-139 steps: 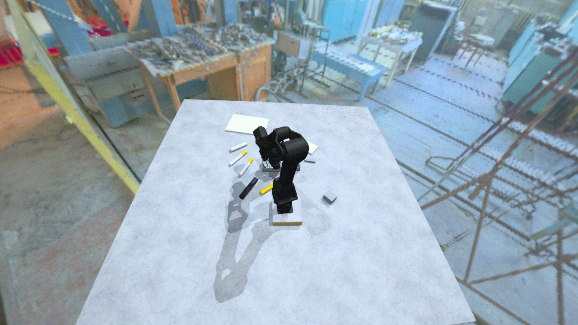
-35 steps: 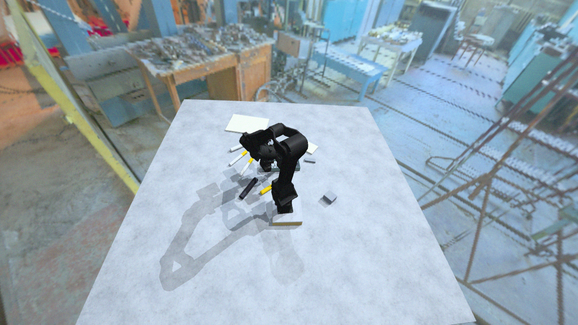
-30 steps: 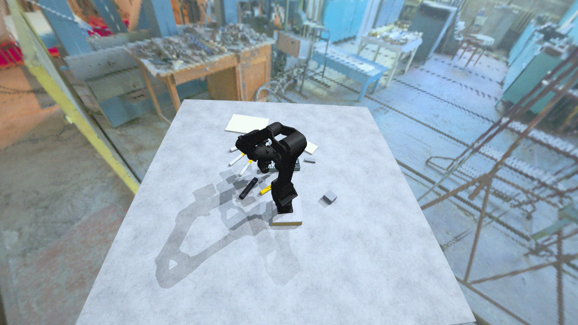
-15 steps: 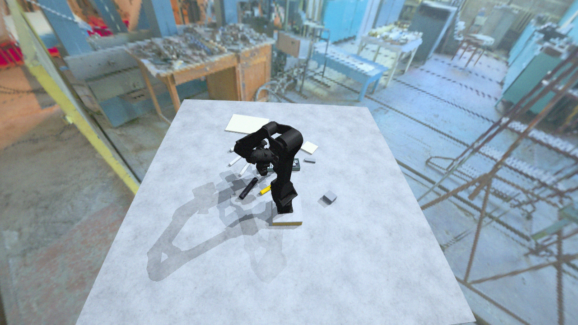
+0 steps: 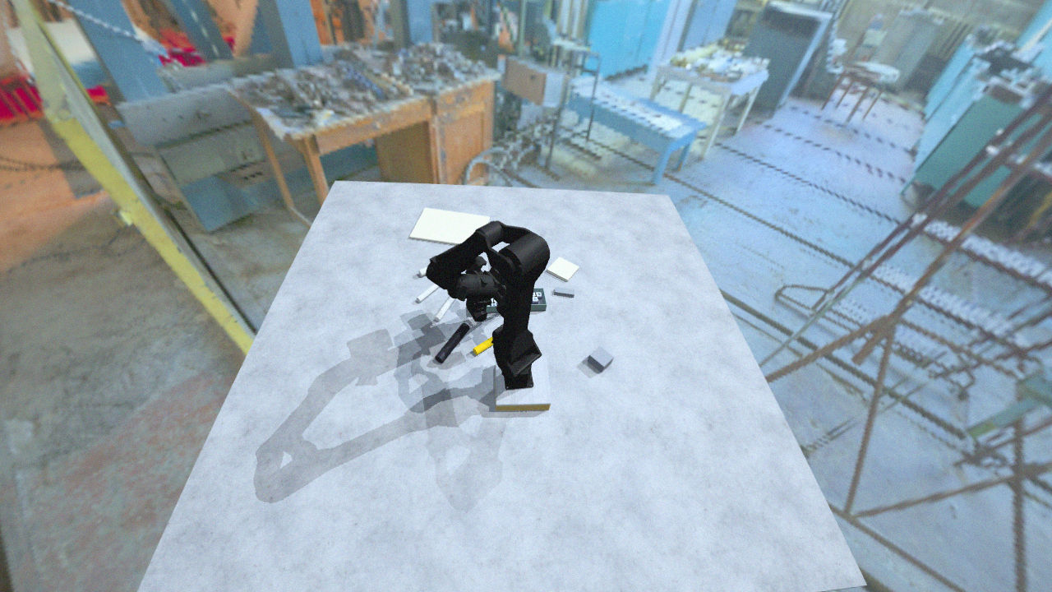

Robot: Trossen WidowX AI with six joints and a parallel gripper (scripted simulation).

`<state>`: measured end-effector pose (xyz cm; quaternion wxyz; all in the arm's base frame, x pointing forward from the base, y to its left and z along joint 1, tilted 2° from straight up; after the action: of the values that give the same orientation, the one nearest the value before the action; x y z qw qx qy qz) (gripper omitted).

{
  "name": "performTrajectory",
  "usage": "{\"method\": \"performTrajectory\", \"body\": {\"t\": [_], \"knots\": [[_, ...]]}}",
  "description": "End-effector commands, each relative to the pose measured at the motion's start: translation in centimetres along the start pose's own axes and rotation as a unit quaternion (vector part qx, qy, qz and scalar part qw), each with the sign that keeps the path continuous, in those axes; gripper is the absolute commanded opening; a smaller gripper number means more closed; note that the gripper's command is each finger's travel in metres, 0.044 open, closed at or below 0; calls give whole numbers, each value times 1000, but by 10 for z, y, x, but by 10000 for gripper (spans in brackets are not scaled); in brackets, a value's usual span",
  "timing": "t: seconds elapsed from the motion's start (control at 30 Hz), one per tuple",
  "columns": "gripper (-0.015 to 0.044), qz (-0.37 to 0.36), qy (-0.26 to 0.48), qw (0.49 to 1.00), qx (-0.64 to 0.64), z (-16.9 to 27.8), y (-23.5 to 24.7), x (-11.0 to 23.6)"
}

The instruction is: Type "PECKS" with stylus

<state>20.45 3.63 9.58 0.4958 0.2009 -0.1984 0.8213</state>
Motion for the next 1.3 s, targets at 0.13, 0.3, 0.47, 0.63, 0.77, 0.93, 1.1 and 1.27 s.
{"method": "performTrajectory", "body": {"t": [0.13,0.3,0.47,0.63,0.77,0.93,1.1,1.27], "knots": [[81,1,3,1000,1,-4,0,-3],[81,1,3,1000,1,-7,1,-5],[81,1,3,1000,1,-9,1,-6],[81,1,3,1000,1,-11,1,-7],[81,1,3,1000,1,-13,1,-8],[81,1,3,1000,1,-14,2,-9],[81,1,3,1000,1,-14,2,-9],[81,1,3,1000,1,-12,1,-7]]}}
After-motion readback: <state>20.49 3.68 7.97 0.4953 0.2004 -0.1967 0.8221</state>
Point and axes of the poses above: the point midway between the two fingers, 35 mm back from their tips, its own x axis back along the fingers, its own y axis across the jaws, z = x × y, the point moved 4 cm from there along x, back along the fingers, and after that the axes turned 6 degrees about -x, right-handed, at the moved point
